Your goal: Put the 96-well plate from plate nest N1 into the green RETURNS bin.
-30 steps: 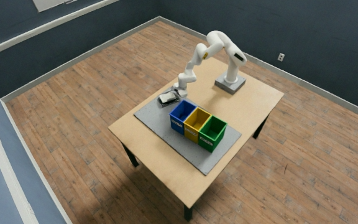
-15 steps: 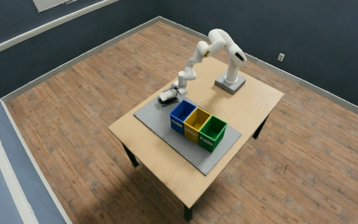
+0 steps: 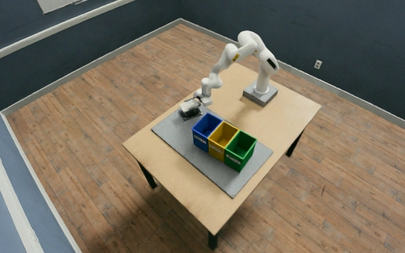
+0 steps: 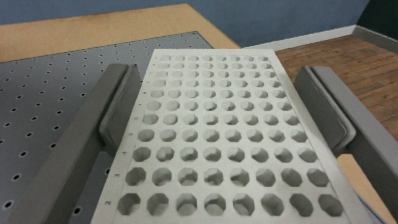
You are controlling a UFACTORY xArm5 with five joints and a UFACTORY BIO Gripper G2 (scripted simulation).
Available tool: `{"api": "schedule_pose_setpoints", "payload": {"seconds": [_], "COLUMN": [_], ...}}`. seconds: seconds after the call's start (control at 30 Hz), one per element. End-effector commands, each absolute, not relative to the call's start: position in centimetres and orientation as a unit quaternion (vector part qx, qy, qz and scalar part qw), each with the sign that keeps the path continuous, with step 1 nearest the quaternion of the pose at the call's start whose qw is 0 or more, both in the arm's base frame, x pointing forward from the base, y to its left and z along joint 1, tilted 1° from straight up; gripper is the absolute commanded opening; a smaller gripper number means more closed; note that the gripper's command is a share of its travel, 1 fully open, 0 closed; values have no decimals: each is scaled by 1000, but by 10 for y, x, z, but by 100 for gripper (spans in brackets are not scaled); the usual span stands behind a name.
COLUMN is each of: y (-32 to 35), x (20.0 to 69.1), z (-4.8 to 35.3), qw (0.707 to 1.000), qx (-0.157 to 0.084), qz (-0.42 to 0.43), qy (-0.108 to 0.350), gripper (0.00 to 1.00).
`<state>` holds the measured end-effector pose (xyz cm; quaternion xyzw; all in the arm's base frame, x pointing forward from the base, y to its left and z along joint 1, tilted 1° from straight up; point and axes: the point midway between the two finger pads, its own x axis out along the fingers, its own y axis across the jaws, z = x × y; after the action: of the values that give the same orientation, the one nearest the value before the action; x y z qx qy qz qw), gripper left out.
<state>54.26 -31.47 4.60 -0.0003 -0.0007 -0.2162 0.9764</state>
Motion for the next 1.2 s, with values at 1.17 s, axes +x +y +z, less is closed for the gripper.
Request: {"api": "schedule_pose_setpoints", "payload": {"seconds": [1.17], "y": [-314], "x": [544], "z": [107], "qw": [976], "qx": [-7], "qz": [-216], "qy": [0], "gripper": [0]}}
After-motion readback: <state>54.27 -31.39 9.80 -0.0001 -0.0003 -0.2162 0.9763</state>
